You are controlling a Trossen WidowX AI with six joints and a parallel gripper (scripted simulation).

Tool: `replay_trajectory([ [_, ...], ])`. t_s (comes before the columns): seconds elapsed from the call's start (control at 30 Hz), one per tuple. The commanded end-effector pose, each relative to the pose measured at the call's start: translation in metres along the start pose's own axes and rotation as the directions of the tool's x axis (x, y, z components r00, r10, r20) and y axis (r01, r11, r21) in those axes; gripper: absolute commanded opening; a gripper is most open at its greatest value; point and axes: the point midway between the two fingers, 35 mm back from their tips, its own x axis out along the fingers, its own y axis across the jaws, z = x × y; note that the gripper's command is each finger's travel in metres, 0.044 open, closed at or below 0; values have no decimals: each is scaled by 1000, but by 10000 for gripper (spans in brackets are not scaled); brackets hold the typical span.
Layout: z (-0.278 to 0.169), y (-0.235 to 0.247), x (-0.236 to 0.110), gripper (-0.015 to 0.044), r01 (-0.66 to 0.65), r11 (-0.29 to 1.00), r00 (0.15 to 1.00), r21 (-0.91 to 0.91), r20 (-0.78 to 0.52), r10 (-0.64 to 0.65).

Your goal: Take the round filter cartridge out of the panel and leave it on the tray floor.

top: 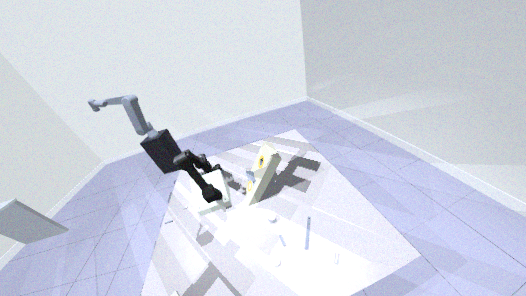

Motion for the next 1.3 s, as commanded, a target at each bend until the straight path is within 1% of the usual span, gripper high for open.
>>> replay_trajectory([
  [0.0, 1, 0, -1, 341, 0, 1000, 1000, -1, 3, 0],
  [0.13, 1, 0, -1, 440, 0, 1000, 1000, -1, 3, 0],
  [0.23, 3, 0, -3, 440, 0, 1000, 1000, -1, 3, 0],
  [0.27, 8, 0, -9, 440, 0, 1000, 1000, -1, 3, 0],
  [0.37, 31, 0, -50, 440, 1, 1000, 1000, 0, 1, -1],
  [0.43, 35, -1, -62, 440, 1, 1000, 1000, 0, 1, -1],
  [0.53, 35, -1, -62, 440, 1, 1000, 1000, 0, 1, -1],
  [0.57, 34, 0, -52, 440, -2, 1000, 1000, 4, 11, 2],
  [1.27, 34, 0, -52, 440, -2, 1000, 1000, 4, 11, 2],
])
